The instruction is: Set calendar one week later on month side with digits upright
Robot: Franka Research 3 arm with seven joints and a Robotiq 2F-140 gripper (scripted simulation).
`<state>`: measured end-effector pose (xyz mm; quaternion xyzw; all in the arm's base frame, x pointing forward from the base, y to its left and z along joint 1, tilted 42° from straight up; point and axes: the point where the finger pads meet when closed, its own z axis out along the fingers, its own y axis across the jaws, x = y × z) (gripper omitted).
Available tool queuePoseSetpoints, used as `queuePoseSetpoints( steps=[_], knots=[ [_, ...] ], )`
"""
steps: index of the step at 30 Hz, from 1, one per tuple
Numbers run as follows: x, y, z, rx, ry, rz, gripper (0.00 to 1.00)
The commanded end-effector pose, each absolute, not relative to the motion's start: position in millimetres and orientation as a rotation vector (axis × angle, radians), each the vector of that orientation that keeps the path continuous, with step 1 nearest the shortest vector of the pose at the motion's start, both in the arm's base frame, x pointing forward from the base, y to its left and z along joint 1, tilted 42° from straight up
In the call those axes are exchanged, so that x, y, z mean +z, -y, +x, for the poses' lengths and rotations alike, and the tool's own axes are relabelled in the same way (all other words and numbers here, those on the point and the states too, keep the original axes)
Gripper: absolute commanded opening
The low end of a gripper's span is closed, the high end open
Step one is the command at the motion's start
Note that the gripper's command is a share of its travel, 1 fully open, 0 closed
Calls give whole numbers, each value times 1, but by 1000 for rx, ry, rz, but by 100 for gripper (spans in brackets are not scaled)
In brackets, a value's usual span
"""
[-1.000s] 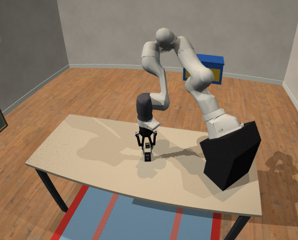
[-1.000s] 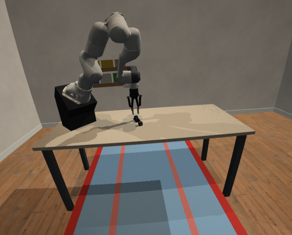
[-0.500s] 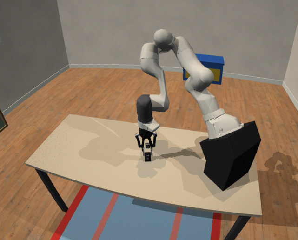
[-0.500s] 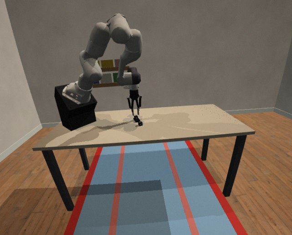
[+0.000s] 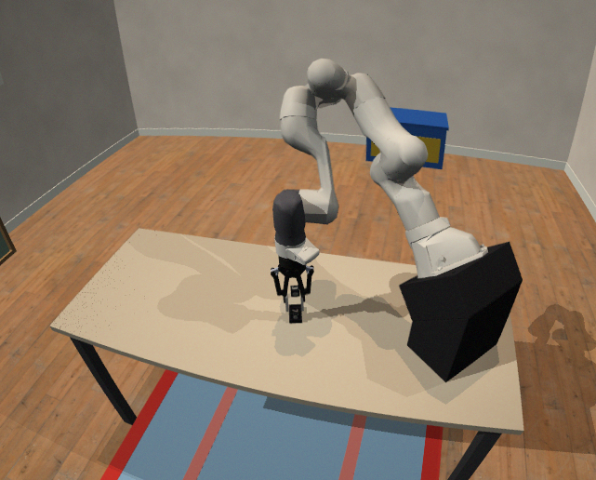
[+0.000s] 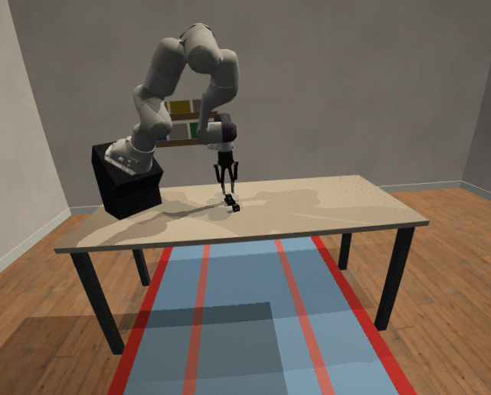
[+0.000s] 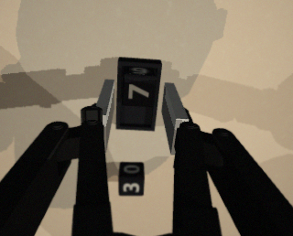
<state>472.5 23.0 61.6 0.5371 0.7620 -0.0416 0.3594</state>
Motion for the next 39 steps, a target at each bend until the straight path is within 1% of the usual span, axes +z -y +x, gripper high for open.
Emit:
queuePoseSetpoints(
  steps=[1,39],
  knots=[
    [61,-23,473,-101,-1959,1394,28],
    [54,-18,478,-101,-1959,1394,28]
  ],
)
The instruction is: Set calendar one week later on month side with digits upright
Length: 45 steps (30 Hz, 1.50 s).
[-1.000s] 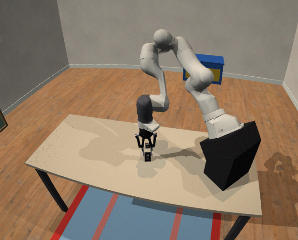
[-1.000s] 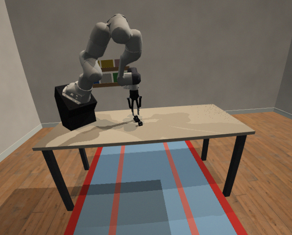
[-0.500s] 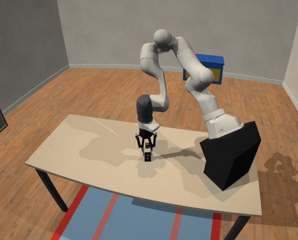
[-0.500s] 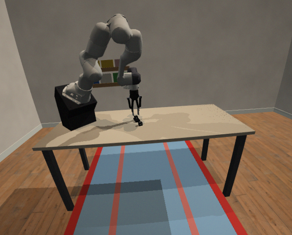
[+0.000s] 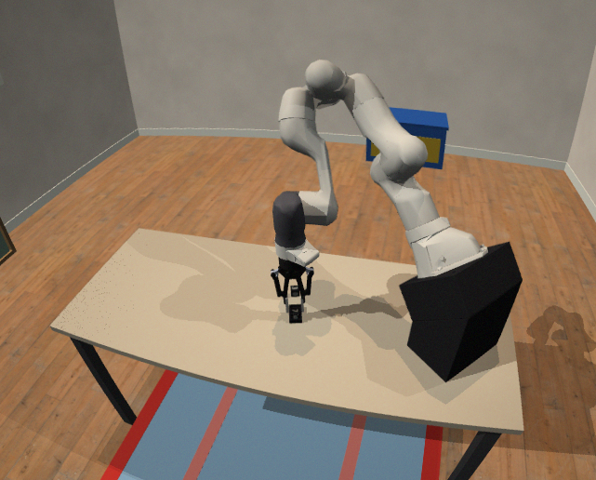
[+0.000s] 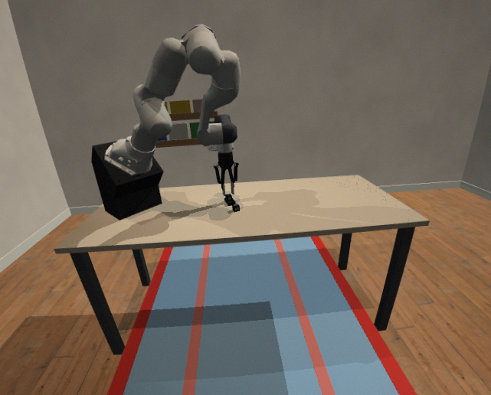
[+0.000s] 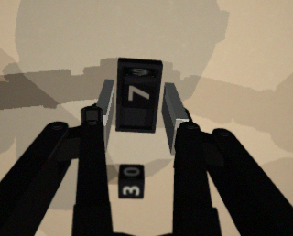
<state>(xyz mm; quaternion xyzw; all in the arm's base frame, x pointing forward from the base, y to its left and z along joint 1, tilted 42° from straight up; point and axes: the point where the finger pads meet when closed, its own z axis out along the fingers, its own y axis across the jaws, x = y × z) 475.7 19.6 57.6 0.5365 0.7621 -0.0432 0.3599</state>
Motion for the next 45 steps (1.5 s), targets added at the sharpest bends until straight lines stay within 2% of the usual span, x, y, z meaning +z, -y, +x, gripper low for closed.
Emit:
queuePoseSetpoints(
  steps=[1,45],
  knots=[
    [53,-18,479,-101,-1959,1394,28],
    [40,-10,487,-101,-1959,1394,28]
  ],
)
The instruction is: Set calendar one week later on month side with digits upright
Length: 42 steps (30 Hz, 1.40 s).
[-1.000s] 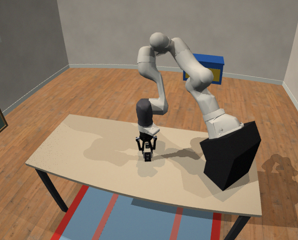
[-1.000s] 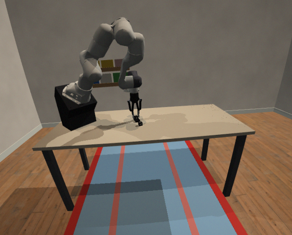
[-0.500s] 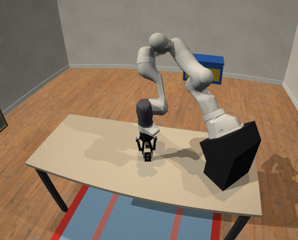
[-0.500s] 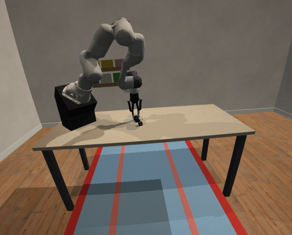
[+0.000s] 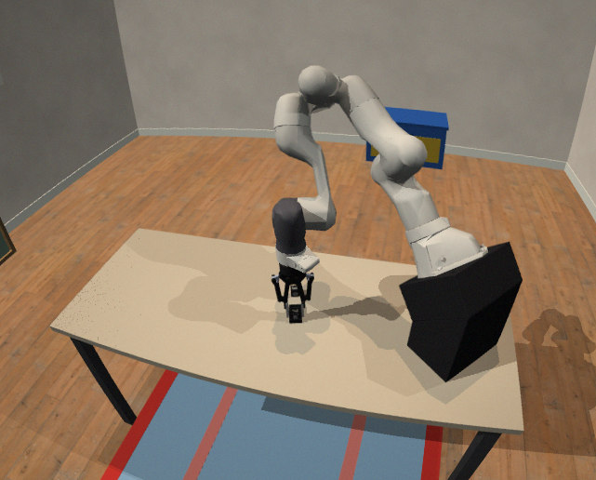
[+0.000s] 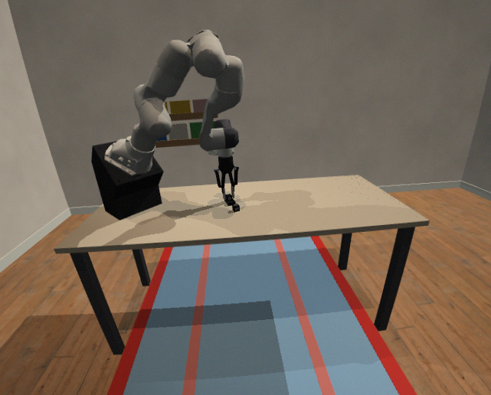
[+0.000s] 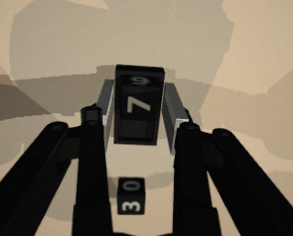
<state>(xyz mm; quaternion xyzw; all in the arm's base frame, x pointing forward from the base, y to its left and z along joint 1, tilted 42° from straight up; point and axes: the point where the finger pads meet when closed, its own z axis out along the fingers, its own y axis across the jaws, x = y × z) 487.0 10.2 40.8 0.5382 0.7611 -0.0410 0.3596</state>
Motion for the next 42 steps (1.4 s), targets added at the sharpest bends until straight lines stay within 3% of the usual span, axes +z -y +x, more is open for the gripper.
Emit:
queuePoseSetpoints(
  steps=[1,9,10,42],
  knots=[
    [40,-10,487,-101,-1959,1394,28],
    [40,-10,487,-101,-1959,1394,28],
    [40,-10,487,-101,-1959,1394,16],
    [40,-10,487,-101,-1959,1394,16]
  ],
)
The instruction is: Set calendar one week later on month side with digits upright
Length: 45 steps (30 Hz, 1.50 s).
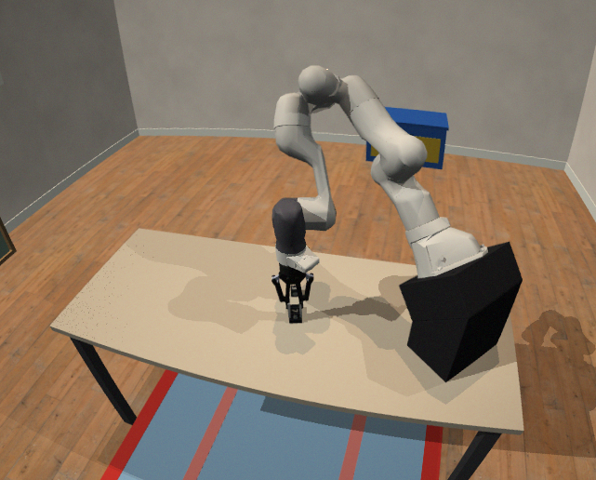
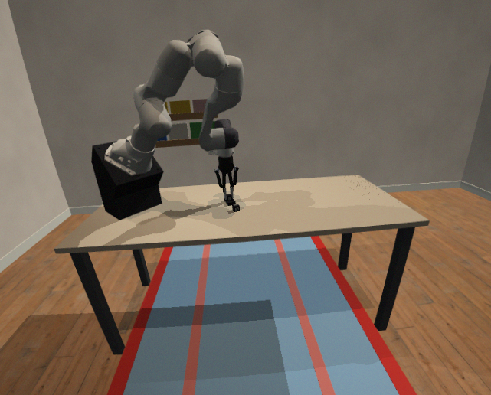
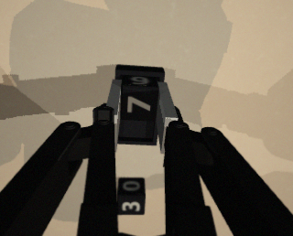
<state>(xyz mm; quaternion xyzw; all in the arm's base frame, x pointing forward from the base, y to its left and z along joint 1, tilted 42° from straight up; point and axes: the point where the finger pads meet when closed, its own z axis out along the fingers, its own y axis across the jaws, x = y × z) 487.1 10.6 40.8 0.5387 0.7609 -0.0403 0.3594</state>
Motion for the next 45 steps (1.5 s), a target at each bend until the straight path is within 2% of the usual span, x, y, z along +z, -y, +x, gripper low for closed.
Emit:
queuePoseSetpoints(
  steps=[1,8,20,28,39,45],
  knots=[
    [40,-10,487,-101,-1959,1394,16],
    [45,-13,484,-101,-1959,1394,16],
    [102,-47,445,-101,-1959,1394,16],
    [114,-55,437,-101,-1959,1394,16],
    [110,-60,437,-101,-1959,1394,16],
    [55,-121,427,-101,-1960,1394,16]
  ],
)
